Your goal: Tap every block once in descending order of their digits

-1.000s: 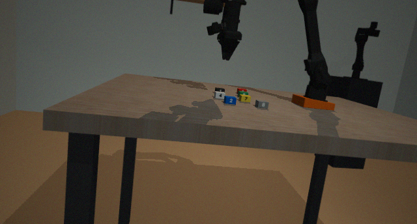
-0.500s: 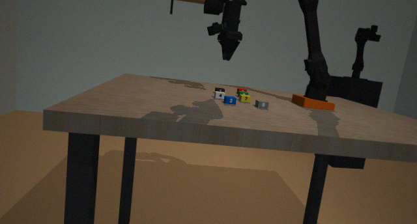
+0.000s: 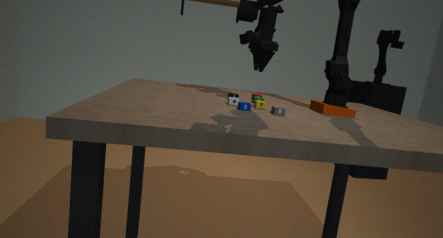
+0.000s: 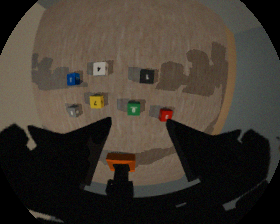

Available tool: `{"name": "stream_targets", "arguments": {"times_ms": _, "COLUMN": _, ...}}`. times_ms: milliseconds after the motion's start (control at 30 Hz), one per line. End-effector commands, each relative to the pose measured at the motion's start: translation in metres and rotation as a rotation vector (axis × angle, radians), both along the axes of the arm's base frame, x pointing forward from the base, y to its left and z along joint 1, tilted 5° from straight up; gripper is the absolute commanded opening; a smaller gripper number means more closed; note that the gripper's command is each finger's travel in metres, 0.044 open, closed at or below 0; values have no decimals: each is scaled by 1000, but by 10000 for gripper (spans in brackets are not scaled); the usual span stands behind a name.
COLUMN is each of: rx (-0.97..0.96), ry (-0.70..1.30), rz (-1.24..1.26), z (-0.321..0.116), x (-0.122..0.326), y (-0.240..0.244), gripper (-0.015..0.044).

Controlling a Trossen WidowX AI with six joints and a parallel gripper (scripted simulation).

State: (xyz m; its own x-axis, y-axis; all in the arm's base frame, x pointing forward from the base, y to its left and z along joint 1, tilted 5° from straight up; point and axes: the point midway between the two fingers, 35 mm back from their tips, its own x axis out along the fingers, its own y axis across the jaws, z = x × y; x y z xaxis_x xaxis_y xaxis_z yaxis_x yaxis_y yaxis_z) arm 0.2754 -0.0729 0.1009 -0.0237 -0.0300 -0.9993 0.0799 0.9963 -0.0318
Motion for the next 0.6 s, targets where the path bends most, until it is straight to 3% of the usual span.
{"name": "stream_targets", "arguments": {"times_ms": 0, "rx": 11, "ry": 34, "rz": -3, "z": -44, "x": -8, "y": 1, "gripper": 242}}
{"name": "stream_targets", "arguments": {"times_ms": 267, "rx": 11, "ry": 34, "rz": -3, "z": -63, "x": -12, "y": 2, "gripper": 32}}
{"name": "stream_targets", "arguments": {"times_ms": 567, "rx": 11, "ry": 34, "rz": -3, "z": -64, "x": -12, "y": 2, "gripper": 20}}
